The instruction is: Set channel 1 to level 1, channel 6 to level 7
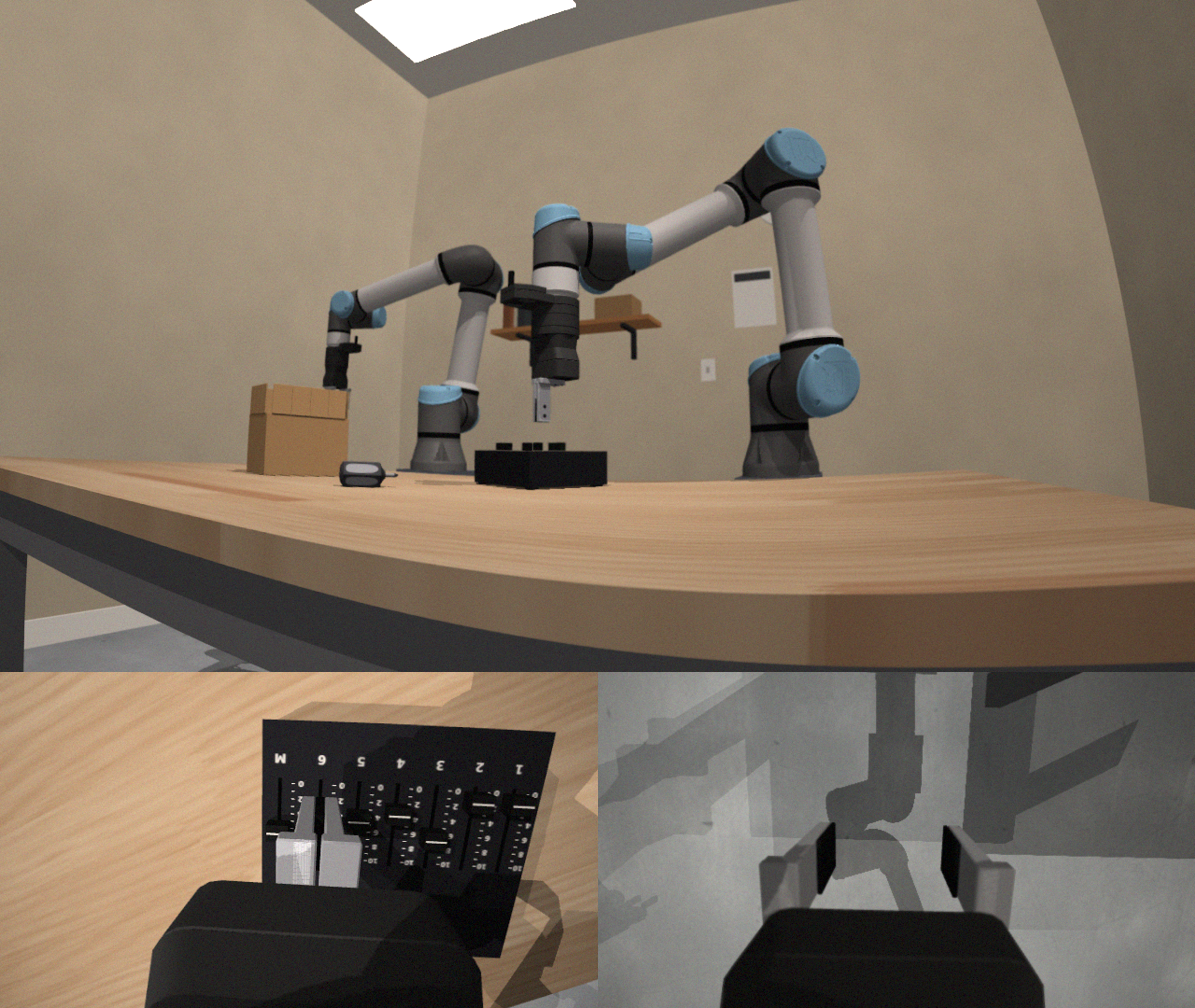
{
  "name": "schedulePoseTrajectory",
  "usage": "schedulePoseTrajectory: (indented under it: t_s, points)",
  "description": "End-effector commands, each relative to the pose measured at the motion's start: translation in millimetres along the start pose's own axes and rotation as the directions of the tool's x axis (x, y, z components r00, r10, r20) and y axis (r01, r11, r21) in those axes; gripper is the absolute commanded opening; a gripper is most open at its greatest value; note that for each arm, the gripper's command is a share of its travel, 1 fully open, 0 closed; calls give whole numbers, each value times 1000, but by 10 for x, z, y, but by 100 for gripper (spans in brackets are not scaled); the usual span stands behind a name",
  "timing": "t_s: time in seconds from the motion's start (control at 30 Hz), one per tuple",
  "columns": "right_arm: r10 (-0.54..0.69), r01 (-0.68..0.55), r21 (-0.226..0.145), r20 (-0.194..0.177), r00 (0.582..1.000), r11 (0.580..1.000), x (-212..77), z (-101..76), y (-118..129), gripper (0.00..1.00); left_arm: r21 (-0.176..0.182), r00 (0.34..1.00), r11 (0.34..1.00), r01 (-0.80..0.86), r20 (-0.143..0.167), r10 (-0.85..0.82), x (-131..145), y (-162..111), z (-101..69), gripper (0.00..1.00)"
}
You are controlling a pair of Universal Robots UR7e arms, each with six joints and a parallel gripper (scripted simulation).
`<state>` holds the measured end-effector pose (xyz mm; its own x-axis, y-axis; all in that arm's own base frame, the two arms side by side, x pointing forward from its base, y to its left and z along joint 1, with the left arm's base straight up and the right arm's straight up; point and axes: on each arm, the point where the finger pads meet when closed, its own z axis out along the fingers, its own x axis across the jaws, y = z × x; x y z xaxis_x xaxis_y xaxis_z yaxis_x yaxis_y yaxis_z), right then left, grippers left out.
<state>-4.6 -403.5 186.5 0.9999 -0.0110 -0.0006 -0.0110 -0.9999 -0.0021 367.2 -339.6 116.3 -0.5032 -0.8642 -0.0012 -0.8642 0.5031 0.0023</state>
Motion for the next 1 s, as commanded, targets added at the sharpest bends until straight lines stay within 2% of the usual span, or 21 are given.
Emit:
schedulePoseTrajectory:
  t_s: [0.0, 0.3, 0.33, 0.6, 0.93, 0.97]
  points:
    - [0, 0, -2, -1, 1000, 1000, 2, -5, 5, 100, 2, 1000, 1000, 0, -1, 0, 4, -6, -32, 0]
    - [0, 0, -2, -1, 1000, 1000, 2, -5, 5, 100, 2, 1000, 1000, 0, -1, 0, 4, -6, -32, 0]
    - [0, 0, -2, -1, 1000, 1000, 2, -5, 5, 100, 2, 1000, 1000, 0, -1, 0, 4, -6, -33, 100]
    - [0, 0, -2, -1, 1000, 1000, 2, -5, 5, 100, 2, 1000, 1000, 0, -1, 0, 4, -6, -101, 100]
    - [0, 0, -2, -1, 1000, 1000, 2, -5, 5, 100, 2, 1000, 1000, 0, -1, 0, 3, -5, -536, 100]
    - [0, 0, -2, -1, 1000, 1000, 2, -5, 5, 100, 2, 1000, 1000, 0, -1, 0, 3, -5, -536, 100]
